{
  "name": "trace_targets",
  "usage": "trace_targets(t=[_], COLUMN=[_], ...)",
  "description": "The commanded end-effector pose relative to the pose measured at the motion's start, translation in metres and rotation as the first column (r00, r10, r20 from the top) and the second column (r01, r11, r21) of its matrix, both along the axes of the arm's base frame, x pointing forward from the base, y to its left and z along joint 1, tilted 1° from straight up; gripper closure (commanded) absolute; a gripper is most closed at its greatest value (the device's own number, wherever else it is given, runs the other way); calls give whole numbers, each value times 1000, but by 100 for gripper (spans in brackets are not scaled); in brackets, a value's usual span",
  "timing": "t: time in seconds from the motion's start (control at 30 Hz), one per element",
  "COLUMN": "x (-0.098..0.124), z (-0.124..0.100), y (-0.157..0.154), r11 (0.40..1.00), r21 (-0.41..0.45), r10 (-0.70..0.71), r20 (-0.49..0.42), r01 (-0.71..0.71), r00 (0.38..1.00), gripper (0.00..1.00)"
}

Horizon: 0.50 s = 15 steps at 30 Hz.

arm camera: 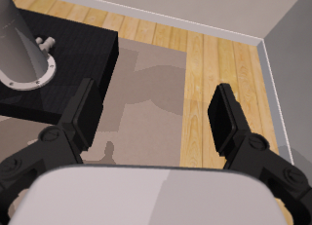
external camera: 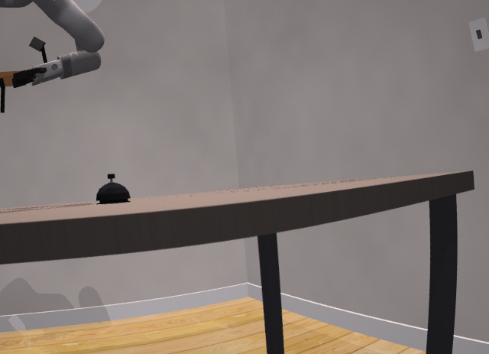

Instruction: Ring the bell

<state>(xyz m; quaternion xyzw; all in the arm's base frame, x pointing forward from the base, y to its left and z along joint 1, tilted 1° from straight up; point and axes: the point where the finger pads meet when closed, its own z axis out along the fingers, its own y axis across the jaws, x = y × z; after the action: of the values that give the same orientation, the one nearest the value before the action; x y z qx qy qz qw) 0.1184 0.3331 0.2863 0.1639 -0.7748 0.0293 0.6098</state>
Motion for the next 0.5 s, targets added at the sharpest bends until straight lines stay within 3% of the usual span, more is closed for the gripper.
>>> trace_targets(t=[0.0,0.33,0.4,0.47], x=[6,61,61,81], z=[-7,-79,-79,-100], y=[0,-16,-16,-25], r11=[1000,985,985,978], r21=[7,60,60,82], r10=[-20,-169,-169,-206], r20=[27,257,257,331], r01=[19,159,159,189], r00=[999,951,951,921], gripper=[0,0,0,0])
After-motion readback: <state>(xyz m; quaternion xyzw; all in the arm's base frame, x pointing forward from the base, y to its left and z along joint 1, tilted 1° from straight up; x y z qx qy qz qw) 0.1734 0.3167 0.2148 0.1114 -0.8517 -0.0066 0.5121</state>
